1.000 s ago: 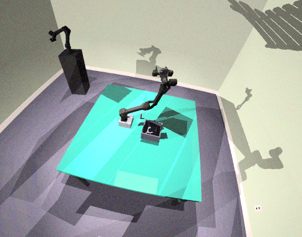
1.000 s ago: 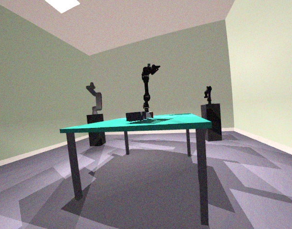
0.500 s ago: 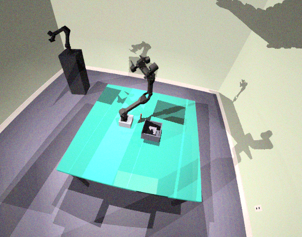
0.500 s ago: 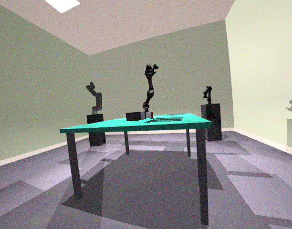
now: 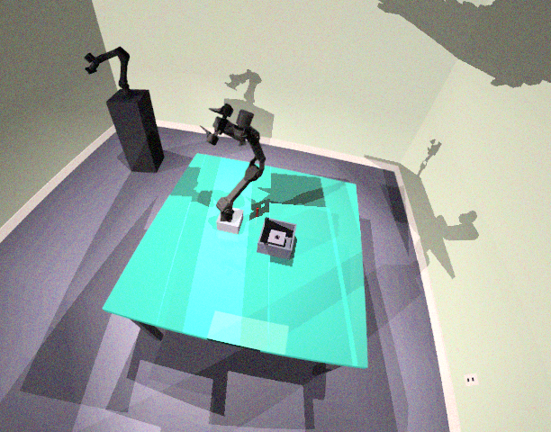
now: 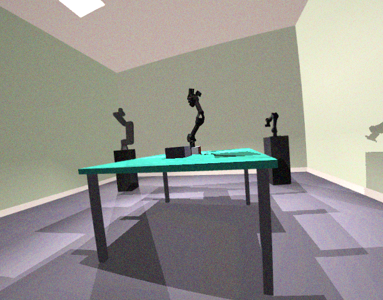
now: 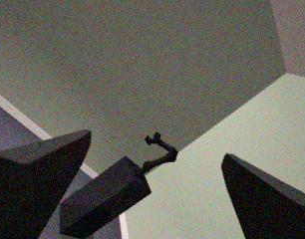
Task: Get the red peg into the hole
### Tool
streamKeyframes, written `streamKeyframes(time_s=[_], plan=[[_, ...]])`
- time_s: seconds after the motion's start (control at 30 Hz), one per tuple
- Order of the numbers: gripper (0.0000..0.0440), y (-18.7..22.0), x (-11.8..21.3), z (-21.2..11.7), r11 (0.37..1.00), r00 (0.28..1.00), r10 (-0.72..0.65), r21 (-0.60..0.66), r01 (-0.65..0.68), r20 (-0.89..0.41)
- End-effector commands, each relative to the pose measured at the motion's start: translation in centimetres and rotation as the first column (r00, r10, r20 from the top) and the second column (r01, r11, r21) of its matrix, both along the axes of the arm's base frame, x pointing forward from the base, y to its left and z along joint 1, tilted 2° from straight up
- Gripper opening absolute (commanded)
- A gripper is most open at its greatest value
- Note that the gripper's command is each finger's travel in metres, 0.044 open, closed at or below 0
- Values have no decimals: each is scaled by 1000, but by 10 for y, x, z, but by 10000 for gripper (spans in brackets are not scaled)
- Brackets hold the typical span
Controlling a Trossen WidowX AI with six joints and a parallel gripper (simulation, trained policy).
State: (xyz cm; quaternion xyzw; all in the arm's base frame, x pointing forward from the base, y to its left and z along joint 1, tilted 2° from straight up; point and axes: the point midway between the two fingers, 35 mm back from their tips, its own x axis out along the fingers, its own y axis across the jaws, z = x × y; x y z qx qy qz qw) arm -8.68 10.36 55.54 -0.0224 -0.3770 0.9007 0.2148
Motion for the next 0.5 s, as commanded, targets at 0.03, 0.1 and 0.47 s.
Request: streamKeyframes(time_s=[0.03,0.1,0.47], plan=[[417,-42,-38,-20,990,987,126,47,-132,103],[416,-59,-50,-29,981,974,176,61,-186,145],[417,-157,-86,-92,877,834,402,103,-470,379]])
